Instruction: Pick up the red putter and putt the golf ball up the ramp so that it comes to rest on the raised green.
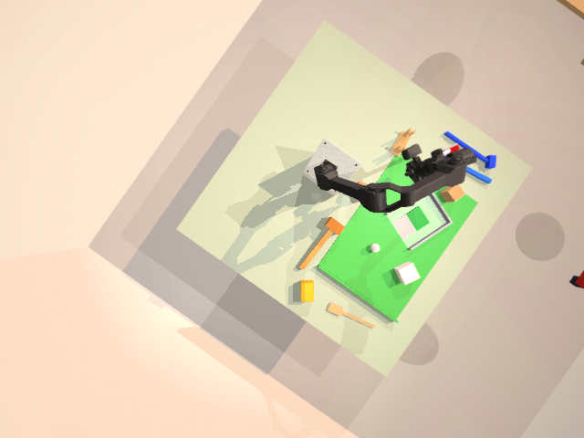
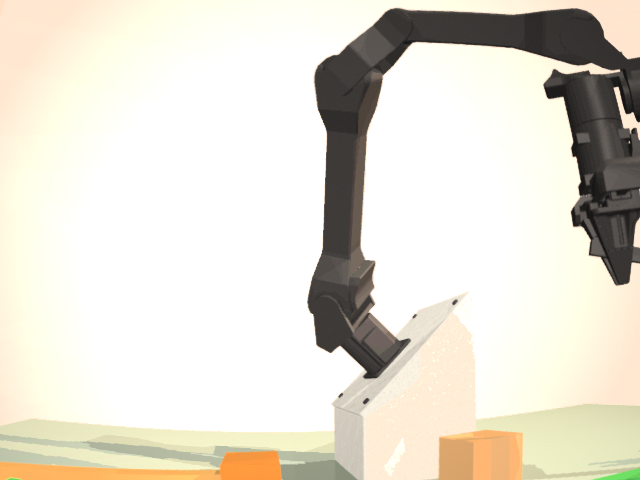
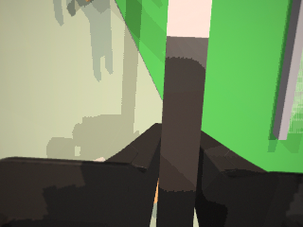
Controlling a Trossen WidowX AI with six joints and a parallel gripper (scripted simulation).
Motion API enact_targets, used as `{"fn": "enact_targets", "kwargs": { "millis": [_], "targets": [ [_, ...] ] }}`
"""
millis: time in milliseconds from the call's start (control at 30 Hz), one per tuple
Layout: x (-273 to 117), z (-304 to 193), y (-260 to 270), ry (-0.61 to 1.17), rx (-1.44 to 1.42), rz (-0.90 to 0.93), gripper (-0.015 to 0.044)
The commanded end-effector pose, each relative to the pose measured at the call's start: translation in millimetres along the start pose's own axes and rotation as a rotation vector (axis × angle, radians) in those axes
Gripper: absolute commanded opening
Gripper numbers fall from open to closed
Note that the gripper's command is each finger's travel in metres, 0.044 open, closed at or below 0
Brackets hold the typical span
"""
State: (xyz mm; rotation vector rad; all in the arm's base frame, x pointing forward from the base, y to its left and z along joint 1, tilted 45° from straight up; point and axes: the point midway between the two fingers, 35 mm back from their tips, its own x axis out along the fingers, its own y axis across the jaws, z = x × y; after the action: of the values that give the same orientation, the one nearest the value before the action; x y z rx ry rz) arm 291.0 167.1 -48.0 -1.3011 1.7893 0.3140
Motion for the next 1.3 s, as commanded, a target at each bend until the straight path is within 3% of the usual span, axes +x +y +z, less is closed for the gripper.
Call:
{"fn": "enact_targets", "kwargs": {
  "millis": [0, 700, 1267],
  "targets": [
    [-8.2, -22.3, -16.9, -0.003, 0.129, 0.009, 0.0],
    [-24.4, -133.6, -70.6, 0.021, 0.738, 0.058, 0.0],
    [-24.1, -231.5, -85.2, 0.064, 1.236, 0.076, 0.0]
  ]
}}
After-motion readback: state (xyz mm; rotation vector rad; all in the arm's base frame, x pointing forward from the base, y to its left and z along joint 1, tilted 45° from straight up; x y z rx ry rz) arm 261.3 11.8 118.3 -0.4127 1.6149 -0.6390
